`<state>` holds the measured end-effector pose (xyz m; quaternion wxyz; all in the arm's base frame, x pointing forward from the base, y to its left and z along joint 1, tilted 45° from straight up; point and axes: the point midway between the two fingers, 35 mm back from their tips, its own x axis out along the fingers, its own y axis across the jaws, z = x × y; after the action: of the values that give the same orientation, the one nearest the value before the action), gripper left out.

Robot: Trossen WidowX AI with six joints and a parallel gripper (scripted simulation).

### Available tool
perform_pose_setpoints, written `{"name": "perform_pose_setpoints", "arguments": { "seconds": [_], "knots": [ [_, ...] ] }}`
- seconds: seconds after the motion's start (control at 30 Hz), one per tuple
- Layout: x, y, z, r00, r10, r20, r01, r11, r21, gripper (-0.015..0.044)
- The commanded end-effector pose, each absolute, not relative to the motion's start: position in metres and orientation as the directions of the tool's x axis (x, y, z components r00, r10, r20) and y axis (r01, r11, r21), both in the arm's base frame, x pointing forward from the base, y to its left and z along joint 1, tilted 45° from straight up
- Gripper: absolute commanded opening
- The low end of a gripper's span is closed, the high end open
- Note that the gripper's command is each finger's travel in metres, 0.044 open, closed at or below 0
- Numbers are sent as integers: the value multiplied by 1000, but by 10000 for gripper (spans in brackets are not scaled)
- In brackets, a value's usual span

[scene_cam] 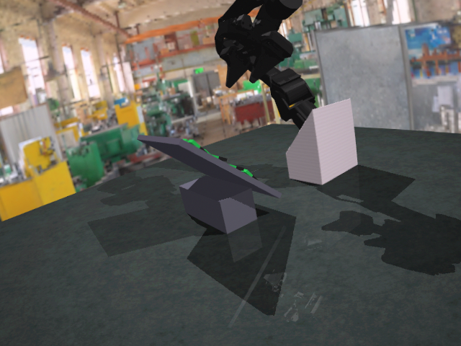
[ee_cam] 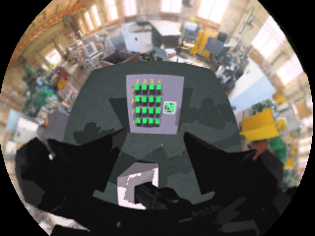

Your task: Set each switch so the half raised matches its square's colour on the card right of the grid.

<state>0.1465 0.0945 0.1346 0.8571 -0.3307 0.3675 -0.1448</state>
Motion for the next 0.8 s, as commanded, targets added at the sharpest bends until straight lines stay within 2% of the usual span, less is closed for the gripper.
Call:
{"name": "perform_pose_setpoints", "arguments": {
  "seconds": [0.0, 0.2, 0.37, 0.47, 0.77],
  "knots": [
    [148, 95, 134, 686, -490, -537, 3, 740, -673, 374],
    [195, 92, 113, 671, -469, -574, -42, 749, -661, 216],
    [243, 71, 114, 691, -492, -530, -20, 720, -694, 85],
    [250, 66, 115, 693, -500, -519, -12, 712, -702, 6],
    [254, 64, 111, 695, -497, -519, -13, 713, -701, 0]
  ]
}}
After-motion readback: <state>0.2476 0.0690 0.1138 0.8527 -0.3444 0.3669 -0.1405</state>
